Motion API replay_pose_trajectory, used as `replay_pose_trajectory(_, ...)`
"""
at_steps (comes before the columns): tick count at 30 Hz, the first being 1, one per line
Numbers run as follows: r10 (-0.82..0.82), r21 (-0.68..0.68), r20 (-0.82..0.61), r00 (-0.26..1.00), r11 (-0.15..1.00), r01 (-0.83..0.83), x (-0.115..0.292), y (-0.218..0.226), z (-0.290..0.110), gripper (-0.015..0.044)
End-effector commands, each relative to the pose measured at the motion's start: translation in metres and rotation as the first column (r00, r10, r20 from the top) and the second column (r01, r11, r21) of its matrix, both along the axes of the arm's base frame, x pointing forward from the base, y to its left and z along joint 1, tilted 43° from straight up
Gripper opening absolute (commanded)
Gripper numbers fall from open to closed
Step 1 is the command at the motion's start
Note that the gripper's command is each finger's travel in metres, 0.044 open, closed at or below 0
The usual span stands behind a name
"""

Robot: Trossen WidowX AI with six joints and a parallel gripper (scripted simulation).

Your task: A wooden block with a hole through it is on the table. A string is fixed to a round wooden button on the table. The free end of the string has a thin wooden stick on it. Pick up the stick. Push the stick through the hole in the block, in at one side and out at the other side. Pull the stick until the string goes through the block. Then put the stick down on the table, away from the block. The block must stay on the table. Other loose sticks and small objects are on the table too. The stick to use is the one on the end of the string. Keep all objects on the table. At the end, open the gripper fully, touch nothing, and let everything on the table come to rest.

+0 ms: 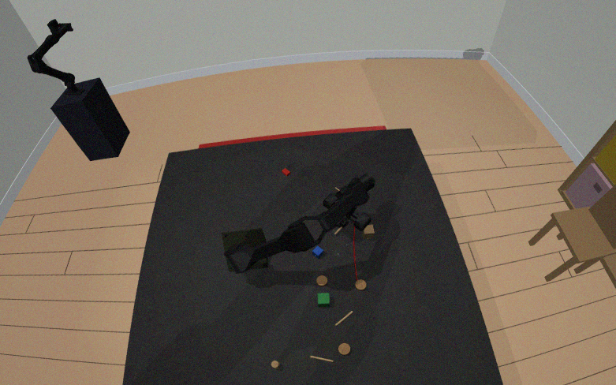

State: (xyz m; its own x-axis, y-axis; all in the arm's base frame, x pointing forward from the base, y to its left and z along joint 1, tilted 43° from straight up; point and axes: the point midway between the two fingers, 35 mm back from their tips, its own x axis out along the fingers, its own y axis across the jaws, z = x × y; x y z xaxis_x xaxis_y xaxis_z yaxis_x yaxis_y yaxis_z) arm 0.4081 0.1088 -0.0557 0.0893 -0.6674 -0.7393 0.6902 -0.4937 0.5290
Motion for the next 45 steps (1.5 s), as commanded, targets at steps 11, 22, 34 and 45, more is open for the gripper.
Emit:
replay_pose_trajectory(11,0.003,0.002,0.002,1.000,1.000,-0.003,-0.009,-0.008,0.009,0.0000)
replay_pose_trajectory(22,0.004,0.002,0.002,1.000,1.000,-0.004,-0.018,-0.015,0.015,0.0000)
replay_pose_trajectory(34,0.004,0.002,0.001,1.000,1.000,-0.004,-0.028,-0.024,0.021,0.0000)
replay_pose_trajectory(45,0.004,0.001,0.001,1.000,1.000,-0.004,-0.038,-0.031,0.026,0.0000)
